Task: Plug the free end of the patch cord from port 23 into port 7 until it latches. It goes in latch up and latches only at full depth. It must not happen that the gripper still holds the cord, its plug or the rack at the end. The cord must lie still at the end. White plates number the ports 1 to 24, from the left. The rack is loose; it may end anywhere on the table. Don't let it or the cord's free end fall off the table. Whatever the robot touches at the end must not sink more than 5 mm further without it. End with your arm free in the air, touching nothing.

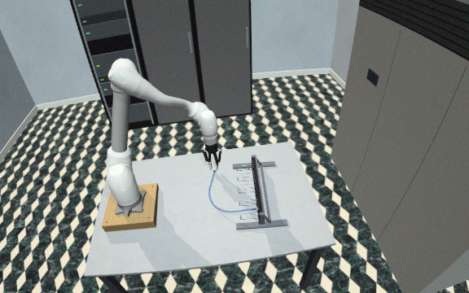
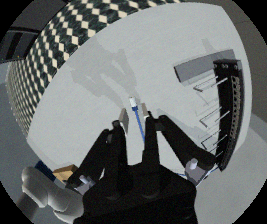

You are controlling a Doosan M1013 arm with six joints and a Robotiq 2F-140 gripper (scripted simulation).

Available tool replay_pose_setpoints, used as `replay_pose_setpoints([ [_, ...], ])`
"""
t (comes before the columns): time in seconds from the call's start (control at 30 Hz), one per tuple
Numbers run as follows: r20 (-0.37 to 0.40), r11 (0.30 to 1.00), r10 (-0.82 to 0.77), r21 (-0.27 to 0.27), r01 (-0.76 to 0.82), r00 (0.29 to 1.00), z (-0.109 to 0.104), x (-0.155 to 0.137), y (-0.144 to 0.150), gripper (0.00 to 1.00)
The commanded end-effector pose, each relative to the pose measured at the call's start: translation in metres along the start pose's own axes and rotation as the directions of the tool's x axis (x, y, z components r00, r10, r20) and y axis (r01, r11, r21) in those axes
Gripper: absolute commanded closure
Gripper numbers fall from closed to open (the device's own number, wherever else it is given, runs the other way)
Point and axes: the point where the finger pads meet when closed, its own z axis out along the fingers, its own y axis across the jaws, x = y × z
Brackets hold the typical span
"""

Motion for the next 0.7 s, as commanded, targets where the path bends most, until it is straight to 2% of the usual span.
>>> replay_pose_setpoints([
  [0.0, 0.0, 1.0, 0.0, 0.0, 0.0, 1.0, 0.004, 0.0001, 0.0, 0.78],
  [0.67, 0.0, 1.0, 0.0, 0.0, 0.0, 1.0, 0.0129, 0.0001, 0.0, 0.78],
])
